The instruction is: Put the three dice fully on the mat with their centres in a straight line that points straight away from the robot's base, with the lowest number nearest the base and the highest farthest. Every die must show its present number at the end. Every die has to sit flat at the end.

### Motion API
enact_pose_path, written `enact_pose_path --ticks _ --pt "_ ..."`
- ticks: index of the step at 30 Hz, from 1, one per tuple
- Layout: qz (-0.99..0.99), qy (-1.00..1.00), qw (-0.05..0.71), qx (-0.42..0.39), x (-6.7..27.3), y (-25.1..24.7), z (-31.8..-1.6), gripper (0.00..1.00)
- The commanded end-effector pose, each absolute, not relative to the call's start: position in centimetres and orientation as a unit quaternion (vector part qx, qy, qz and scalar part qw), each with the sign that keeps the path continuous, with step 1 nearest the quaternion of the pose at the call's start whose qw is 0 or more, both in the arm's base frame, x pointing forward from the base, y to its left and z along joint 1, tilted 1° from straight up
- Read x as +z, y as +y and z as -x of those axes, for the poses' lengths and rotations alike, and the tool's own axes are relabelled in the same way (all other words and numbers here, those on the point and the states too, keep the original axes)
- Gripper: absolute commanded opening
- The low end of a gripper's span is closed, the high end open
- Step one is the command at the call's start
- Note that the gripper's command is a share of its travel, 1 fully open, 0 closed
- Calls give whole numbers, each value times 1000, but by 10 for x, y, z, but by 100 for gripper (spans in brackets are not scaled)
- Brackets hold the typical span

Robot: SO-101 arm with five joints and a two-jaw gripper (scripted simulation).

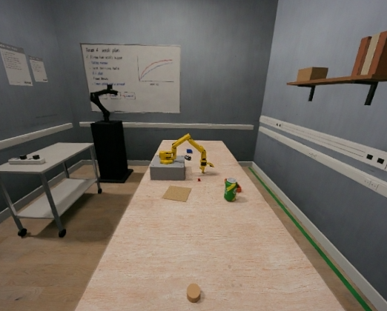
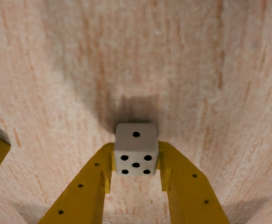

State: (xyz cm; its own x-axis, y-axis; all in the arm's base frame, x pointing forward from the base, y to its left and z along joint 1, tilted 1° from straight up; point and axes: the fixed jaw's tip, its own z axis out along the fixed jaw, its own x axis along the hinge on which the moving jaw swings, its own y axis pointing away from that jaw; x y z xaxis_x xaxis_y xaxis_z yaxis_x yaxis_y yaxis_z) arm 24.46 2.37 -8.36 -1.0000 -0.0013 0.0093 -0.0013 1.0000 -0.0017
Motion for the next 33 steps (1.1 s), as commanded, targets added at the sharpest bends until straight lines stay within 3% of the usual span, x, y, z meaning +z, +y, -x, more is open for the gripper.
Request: enact_pose_path --ticks 1,15,33 --pt "-2 -1000 3 0 -71 22 -246 0" --pt "-2 -1000 3 0 -42 21 -245 0" --pt "29 -1000 1 0 -41 6 -249 0"
